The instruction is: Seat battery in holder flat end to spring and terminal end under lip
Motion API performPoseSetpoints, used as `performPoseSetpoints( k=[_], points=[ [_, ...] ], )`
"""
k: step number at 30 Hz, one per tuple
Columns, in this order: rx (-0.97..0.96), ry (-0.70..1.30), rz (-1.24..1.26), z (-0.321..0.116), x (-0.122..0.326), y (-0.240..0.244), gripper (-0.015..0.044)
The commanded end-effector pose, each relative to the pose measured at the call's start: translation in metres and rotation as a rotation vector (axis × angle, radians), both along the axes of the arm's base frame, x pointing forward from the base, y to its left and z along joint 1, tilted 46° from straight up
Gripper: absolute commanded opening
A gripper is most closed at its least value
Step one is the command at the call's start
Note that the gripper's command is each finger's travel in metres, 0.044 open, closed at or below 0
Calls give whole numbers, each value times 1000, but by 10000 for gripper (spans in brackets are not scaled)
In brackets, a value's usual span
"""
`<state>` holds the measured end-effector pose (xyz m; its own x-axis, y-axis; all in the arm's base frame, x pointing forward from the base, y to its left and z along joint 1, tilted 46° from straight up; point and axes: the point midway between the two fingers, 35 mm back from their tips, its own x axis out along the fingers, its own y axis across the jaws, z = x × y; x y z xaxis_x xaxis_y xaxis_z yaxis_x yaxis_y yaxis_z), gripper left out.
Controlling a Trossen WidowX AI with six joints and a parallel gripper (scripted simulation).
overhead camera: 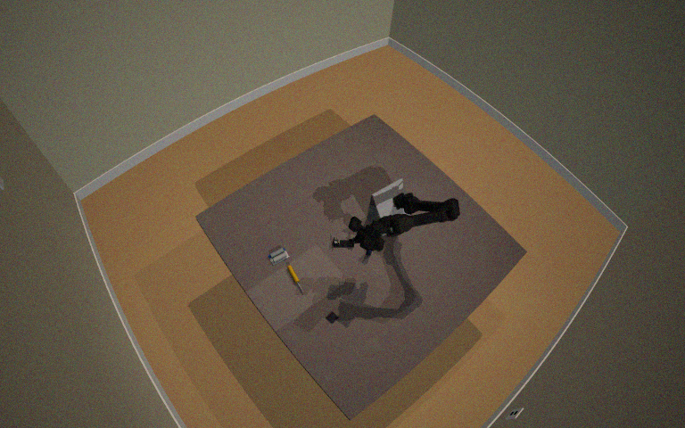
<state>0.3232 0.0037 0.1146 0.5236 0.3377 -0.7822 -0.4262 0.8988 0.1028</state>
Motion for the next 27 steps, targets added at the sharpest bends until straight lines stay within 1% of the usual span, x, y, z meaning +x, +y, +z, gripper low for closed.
performPoseSetpoints(
  k=[1,4,6,16,24,27],
  points=[
    [214,322,186,-43,-33,10,0],
    [367,441,247,-51,-47,15,0],
    [405,465,257,-52,-50,16,0],
    [404,465,257,-53,-49,17,0],
    [404,464,256,-99,-46,64,0],
    [408,464,258,-107,-48,74,0]
  ],
)
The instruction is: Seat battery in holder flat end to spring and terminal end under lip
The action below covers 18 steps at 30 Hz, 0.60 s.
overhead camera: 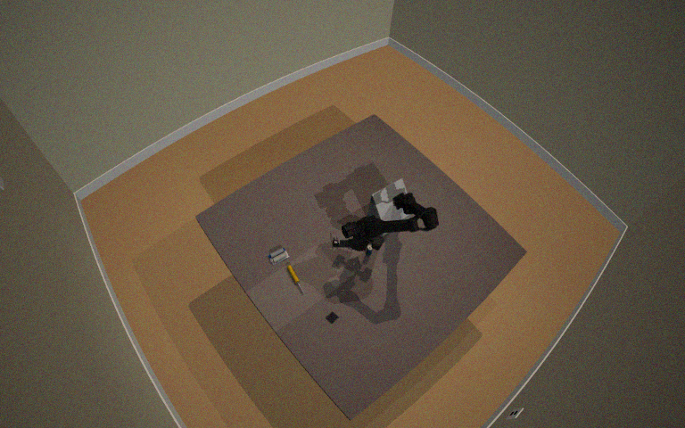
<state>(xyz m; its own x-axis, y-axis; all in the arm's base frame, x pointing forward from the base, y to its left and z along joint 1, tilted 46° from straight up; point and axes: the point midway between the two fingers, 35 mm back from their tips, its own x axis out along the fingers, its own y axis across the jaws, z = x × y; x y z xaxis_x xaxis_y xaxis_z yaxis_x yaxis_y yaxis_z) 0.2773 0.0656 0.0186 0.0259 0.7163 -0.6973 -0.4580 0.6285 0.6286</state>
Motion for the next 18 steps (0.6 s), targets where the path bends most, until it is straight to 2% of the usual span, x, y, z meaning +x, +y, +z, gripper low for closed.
performPoseSetpoints(
  k=[1,18],
  points=[
    [10,4,-5,-11,-2,12,0],
    [8,5,-6,5,-11,28,0]
  ],
)
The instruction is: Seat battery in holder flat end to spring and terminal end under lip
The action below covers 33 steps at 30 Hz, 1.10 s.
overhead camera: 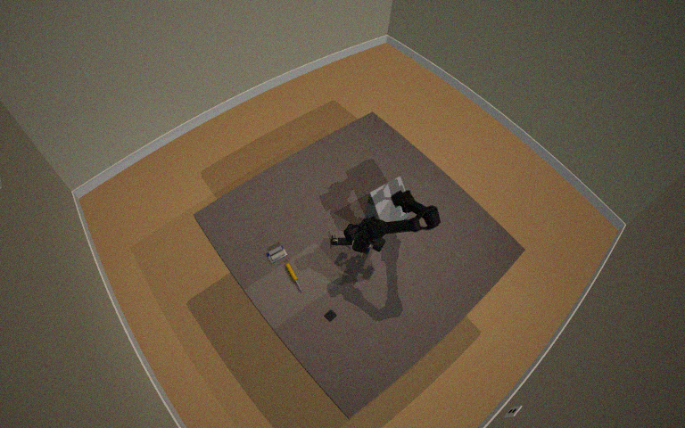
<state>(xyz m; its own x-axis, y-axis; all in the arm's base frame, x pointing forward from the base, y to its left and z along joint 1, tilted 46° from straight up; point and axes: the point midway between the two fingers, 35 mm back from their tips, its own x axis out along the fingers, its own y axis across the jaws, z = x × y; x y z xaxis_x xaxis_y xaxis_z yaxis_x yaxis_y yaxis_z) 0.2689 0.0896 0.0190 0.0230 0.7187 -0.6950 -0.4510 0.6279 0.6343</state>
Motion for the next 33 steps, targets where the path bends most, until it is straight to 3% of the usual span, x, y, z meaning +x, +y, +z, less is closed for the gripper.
performPoseSetpoints(
  k=[1,26,33],
  points=[
    [4,-3,-2,6,-3,5,0],
    [8,-2,-2,31,-23,30,0],
    [-2,0,-1,58,-20,-4,0]
  ],
)
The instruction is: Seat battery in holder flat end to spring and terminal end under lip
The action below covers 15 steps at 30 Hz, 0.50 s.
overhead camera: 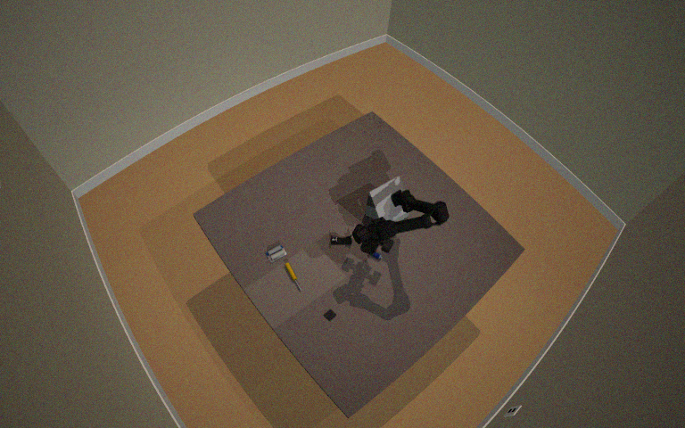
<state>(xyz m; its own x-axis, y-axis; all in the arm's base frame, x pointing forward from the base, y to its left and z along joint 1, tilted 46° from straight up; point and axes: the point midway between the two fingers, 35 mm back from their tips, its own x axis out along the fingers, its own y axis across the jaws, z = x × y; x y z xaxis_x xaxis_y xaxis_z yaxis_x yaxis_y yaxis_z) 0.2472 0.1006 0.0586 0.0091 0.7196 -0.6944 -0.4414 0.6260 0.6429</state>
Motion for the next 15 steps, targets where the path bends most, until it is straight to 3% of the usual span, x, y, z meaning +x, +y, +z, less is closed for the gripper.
performPoseSetpoints(
  k=[1,5,15],
  points=[
    [-2,-18,-4,24,1,-21,0],
    [4,-19,-5,46,-4,-38,0],
    [9,-15,-7,45,-4,-37,0]
  ],
)
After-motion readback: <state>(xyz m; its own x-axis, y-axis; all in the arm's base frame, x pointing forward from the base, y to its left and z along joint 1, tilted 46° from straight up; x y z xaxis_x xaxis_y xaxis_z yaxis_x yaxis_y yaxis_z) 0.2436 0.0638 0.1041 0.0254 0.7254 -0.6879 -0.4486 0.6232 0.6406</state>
